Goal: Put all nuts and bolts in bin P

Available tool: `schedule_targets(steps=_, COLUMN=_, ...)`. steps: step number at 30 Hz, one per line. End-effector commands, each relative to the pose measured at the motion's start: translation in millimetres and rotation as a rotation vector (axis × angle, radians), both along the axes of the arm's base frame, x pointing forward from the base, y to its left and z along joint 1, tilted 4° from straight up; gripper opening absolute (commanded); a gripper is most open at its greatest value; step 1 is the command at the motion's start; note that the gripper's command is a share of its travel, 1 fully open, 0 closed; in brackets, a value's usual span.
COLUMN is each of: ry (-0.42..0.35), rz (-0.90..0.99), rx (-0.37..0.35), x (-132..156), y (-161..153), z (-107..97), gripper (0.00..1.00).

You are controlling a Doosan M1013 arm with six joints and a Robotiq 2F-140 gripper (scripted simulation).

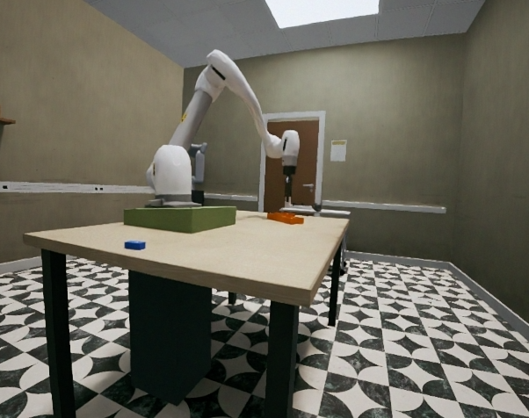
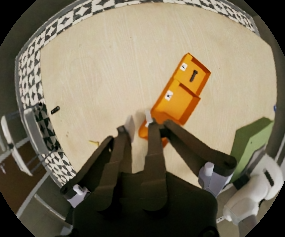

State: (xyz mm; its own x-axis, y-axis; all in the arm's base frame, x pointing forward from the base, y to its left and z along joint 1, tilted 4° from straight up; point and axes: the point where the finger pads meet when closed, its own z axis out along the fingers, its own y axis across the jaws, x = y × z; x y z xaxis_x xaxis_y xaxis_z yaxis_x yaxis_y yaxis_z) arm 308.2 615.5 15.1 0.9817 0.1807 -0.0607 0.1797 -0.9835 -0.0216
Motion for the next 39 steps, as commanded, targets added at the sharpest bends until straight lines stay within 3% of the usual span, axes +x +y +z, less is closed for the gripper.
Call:
schedule_targets(steps=1, ry=0.002, rz=0.156, rx=0.013, x=-16, y=34, z=3, gripper=0.26)
schedule_targets(steps=5, ry=0.000, rz=0.226, rx=0.018, x=-24, y=48, z=4, gripper=0.26)
schedule_targets(steps=6, ry=-0.001, rz=0.326, rx=0.025, x=-28, y=56, z=4, gripper=0.26)
schedule_targets(steps=20, ry=-0.012, rz=0.787, rx=0.056, x=-84, y=158, z=11, gripper=0.26)
schedule_targets(steps=22, ry=-0.012, rz=0.787, rx=0.056, x=-84, y=158, z=11, gripper=0.26)
schedule_targets(steps=23, ry=-0.012, rz=0.885, rx=0.064, x=-88, y=166, z=11, gripper=0.26)
schedule_targets(steps=30, ry=-0.004, rz=1.096, rx=0.079, x=-89, y=169, z=11, gripper=0.26)
schedule_targets(steps=39, ry=-0.003, rz=1.107, rx=0.080, x=-88, y=166, z=11, gripper=0.26)
